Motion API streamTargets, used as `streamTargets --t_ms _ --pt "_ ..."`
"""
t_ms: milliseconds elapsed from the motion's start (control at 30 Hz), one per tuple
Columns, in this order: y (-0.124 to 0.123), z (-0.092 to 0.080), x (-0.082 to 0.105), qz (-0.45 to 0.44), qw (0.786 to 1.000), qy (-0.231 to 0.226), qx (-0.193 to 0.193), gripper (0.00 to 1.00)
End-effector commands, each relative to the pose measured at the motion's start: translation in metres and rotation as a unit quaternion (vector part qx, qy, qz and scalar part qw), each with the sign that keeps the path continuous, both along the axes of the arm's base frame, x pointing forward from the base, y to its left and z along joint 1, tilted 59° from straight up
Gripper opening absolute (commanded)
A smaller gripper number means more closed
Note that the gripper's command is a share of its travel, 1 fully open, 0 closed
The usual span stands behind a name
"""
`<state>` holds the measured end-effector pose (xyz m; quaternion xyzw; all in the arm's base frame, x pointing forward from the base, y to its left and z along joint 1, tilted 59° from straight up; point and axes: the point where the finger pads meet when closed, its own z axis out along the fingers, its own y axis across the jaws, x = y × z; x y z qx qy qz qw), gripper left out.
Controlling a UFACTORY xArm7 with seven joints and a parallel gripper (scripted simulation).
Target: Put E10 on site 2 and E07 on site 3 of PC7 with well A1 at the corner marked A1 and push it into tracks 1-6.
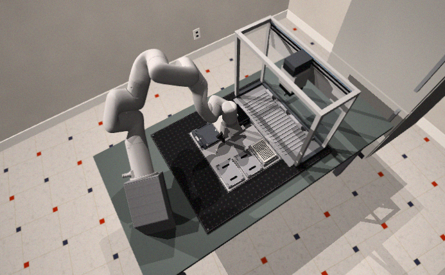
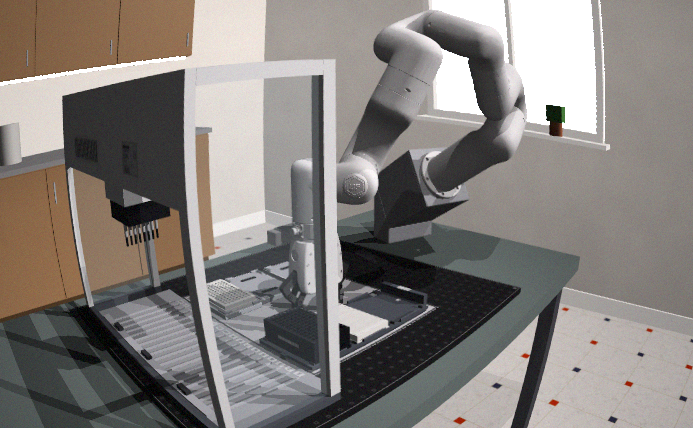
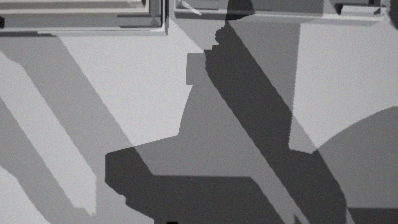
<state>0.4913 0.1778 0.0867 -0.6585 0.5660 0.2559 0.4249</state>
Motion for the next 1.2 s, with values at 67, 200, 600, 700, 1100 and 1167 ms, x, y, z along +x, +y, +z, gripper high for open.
streamTargets --t_ms 67,200,600,700,1100,1167 --pt "0.001 0.003 0.0 -0.002 1.0 -0.001 0.0 1.0" --pt "0.001 0.004 0.0 -0.002 1.0 -0.001 0.0 1.0" --pt "0.004 0.009 -0.001 -0.002 1.0 -0.001 0.0 1.0" --pt "0.005 0.01 -0.002 -0.002 1.0 -0.001 0.0 1.0" --pt "0.008 0.014 -0.003 -0.002 1.0 -0.001 0.0 1.0" --pt "0.008 0.015 -0.003 -0.002 1.0 -0.001 0.0 1.0"
